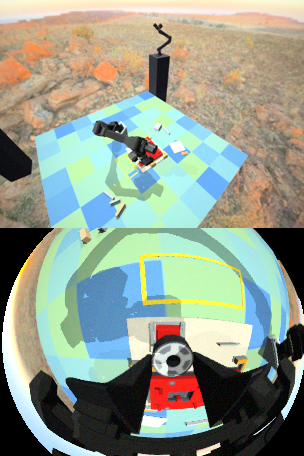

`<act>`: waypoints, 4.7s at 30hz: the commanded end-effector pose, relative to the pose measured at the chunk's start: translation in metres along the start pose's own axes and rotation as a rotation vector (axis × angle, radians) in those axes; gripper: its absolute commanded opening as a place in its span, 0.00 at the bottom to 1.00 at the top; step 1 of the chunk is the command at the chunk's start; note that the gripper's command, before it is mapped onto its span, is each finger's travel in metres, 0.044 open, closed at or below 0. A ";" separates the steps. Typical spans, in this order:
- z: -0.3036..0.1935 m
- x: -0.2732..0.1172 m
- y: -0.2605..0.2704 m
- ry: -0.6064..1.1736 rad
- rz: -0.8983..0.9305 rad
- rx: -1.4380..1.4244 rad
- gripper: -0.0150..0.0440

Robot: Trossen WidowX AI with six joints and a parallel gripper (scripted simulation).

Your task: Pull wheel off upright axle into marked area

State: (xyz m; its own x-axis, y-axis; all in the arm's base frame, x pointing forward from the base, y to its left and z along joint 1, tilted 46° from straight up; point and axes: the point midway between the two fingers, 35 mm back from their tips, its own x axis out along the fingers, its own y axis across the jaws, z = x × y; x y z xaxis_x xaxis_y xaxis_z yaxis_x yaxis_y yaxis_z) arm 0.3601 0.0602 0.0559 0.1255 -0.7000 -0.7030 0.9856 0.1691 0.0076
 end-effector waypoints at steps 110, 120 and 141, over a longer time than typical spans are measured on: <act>0.093 0.049 -0.061 -0.005 0.003 0.000 0.25; 0.093 0.052 -0.061 -0.001 0.000 0.004 0.43; 0.083 -0.010 -0.070 0.001 0.012 -0.006 0.90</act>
State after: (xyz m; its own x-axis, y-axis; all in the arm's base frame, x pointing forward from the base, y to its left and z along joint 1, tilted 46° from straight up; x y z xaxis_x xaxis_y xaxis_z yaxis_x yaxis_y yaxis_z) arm 0.3108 -0.0092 0.1228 0.1453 -0.7009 -0.6983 0.9832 0.1813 0.0226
